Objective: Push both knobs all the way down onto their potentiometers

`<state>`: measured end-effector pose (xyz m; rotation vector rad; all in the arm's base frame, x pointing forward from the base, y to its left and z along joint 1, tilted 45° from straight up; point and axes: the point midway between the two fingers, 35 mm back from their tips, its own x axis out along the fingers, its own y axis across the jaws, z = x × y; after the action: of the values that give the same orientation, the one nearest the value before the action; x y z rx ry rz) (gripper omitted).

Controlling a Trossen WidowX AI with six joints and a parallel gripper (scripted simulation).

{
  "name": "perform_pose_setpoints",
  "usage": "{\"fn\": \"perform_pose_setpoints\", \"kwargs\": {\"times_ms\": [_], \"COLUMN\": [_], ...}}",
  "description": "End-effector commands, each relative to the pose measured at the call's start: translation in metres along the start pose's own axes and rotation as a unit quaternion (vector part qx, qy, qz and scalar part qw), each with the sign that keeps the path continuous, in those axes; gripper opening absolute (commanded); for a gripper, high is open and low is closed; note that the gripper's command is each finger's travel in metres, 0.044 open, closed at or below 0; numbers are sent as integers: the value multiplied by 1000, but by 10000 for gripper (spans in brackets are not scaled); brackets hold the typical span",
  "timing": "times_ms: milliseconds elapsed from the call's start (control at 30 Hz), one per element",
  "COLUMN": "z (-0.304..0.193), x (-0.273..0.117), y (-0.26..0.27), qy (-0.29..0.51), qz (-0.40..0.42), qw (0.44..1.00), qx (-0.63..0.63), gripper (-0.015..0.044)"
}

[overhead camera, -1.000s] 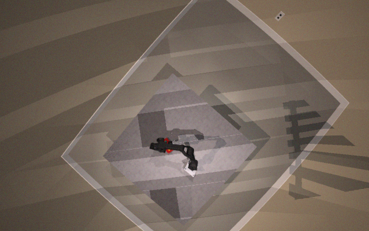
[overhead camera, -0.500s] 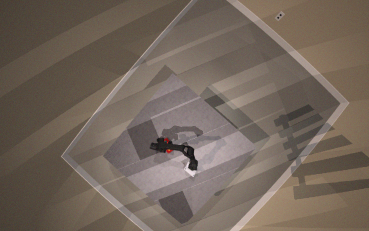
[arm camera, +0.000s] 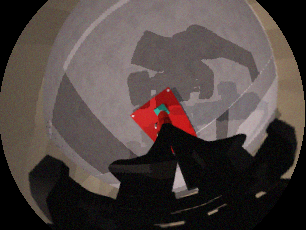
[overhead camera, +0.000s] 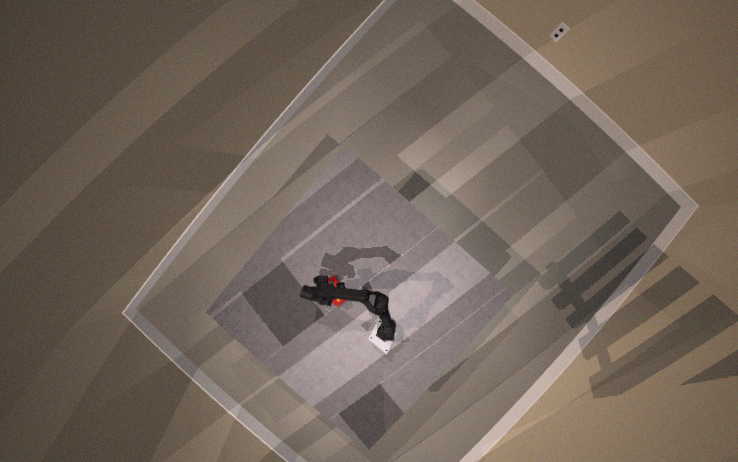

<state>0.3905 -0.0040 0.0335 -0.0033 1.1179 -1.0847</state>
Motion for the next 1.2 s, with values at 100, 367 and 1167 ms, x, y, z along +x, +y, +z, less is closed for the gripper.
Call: {"fn": "perform_pose_setpoints", "kwargs": {"times_ms": [100,367,1167], "z": [6,6,5], "x": [28,29,34], "y": [-2,-2,-3], "qy": [7,7,7], "qz": [-17,-17,-17], "qw": [1000,1000,1000], "qx": [14,14,14], "gripper": [0,0,0]}}
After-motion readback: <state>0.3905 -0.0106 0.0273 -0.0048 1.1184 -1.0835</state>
